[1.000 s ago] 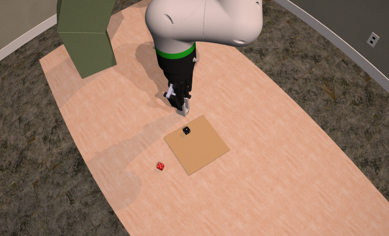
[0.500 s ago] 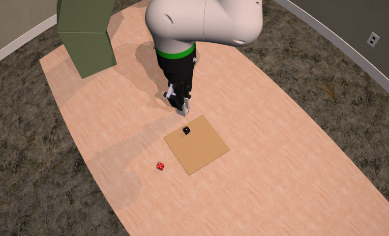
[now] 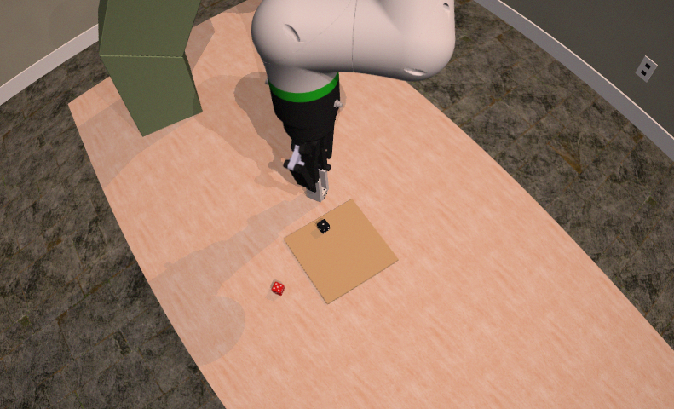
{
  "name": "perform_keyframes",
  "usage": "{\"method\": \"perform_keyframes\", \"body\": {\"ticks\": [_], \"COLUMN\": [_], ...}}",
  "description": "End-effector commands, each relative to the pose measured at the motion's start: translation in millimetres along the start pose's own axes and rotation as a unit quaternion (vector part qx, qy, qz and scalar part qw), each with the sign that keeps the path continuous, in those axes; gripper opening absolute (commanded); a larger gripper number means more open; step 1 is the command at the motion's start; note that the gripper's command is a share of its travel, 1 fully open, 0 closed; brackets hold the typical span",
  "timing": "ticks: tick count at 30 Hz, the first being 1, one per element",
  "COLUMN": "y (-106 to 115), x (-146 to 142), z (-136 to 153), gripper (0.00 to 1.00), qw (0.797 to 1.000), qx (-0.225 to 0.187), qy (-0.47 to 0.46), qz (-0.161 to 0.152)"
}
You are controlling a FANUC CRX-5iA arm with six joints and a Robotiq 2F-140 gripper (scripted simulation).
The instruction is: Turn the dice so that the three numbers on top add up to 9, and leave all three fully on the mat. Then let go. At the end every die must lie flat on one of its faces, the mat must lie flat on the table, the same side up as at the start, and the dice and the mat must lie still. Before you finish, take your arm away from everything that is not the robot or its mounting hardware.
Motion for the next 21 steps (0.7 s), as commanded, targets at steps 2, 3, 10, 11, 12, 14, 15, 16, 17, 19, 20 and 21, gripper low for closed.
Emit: {"method": "perform_keyframes", "body": {"ticks": [2,3,10,11,12,14,15,16,17,19,20,21], "y": [4,7,42,42,50,65,73,79,85,94,96,98], "x": [0,0,0,0,0,0,0,0,0,0,0,0], "z": [0,0,0,0,0,0,0,0,0,0,0,0], "gripper": [0.07,0.07,0.07,0.07,0.07,0.07,0.07,0.07,0.07,0.07,0.07,0.07], "qw": [1.000,1.000,1.000,1.000,1.000,1.000,1.000,1.000,1.000,1.000,1.000,1.000], "qx": [0.000,0.000,0.000,0.000,0.000,0.000,0.000,0.000,0.000,0.000,0.000,0.000], "qy": [0.000,0.000,0.000,0.000,0.000,0.000,0.000,0.000,0.000,0.000,0.000,0.000], "qz": [0.000,0.000,0.000,0.000,0.000,0.000,0.000,0.000,0.000,0.000,0.000,0.000]}}
Point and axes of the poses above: the point where the finger pads meet when closed, its own y axis back along the fingers, its own x axis across the jaws, z = x × y, the point moved 6 cm from there along y, back along the fingers, and after that the axes turned 3 degrees about -y, right-handed, at the moved point
